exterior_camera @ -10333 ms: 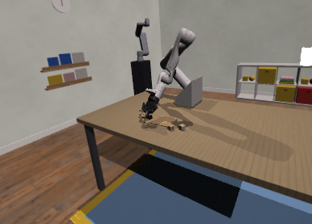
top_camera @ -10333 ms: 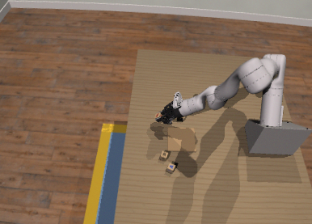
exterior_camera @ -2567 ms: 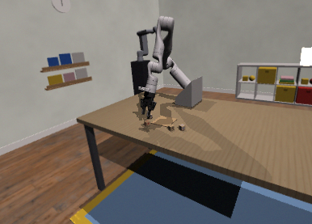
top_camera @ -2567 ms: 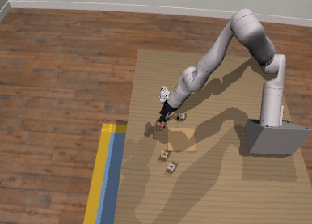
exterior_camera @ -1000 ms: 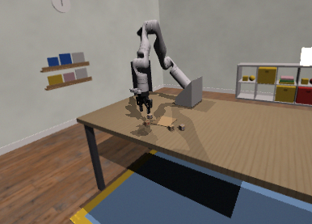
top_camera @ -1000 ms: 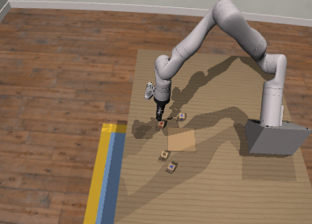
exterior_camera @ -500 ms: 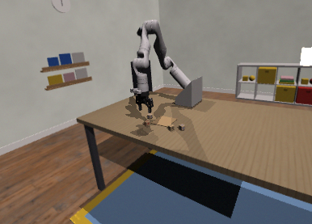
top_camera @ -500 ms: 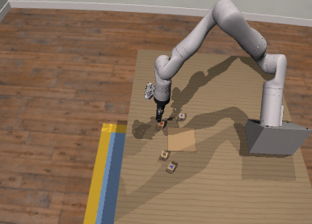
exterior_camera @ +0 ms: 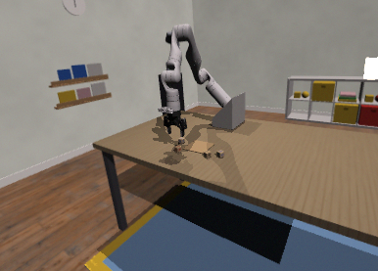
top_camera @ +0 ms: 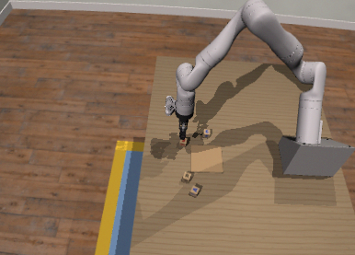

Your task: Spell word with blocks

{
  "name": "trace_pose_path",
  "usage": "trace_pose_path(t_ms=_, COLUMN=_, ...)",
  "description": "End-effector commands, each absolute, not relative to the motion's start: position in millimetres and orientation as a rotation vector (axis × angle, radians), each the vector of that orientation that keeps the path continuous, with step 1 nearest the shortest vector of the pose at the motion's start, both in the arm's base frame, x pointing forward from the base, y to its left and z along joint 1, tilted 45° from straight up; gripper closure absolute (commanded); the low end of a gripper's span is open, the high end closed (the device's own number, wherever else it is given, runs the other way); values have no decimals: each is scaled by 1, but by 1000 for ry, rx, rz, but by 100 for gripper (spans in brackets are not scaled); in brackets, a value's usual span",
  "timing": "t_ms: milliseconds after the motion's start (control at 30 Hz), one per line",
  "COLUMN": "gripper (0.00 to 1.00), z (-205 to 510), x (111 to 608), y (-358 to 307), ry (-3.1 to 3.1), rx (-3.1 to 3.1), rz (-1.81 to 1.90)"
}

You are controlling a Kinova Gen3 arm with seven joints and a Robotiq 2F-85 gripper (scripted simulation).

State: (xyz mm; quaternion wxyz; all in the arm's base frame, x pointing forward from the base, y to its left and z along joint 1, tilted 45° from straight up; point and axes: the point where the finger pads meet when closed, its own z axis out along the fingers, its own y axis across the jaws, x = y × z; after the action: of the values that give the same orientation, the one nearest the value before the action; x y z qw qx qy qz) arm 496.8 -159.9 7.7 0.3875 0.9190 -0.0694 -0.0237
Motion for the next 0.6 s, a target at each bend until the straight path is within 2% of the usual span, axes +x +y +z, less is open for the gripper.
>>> trace_pose_path(t_ms=0, gripper=0, z=9, x=497, y=-160, ry=-111, rx=2348, rz=-89)
trace_pose_path(t_ms=567, gripper=0, z=10, x=494, y=-161, ry=398, rx=2337, rz=-307)
